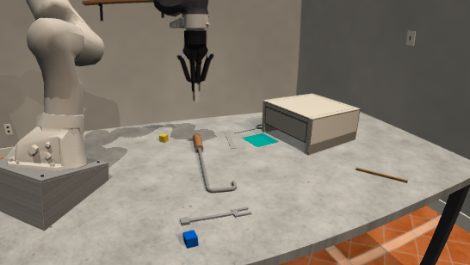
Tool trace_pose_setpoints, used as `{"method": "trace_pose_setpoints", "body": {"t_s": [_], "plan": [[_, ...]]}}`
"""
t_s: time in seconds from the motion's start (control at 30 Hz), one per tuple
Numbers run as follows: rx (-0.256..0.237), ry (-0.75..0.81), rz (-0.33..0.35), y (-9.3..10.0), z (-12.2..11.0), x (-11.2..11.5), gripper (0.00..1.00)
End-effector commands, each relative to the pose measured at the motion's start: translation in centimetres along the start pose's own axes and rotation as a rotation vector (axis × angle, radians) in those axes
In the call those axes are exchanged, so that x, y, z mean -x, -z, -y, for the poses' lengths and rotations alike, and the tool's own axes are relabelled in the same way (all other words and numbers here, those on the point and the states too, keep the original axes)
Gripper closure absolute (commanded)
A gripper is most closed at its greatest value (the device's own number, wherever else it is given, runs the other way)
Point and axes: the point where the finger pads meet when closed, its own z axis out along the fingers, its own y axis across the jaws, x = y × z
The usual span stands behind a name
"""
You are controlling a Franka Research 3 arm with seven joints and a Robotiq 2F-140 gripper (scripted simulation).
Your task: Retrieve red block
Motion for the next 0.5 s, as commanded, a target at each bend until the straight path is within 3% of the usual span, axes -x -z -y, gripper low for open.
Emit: {"method": "trace_pose_setpoints", "body": {"t_s": [0.0, 0.23, 0.47], "plan": [[0.001, -0.005, -0.002, 0.07, -0.07, -0.15, 1.0], [0.002, 0.029, -0.002, 0.11, -0.07, -0.16, 1.0], [0.004, 0.387, 0.0, 0.56, -0.11, -0.25, 1.0]]}}
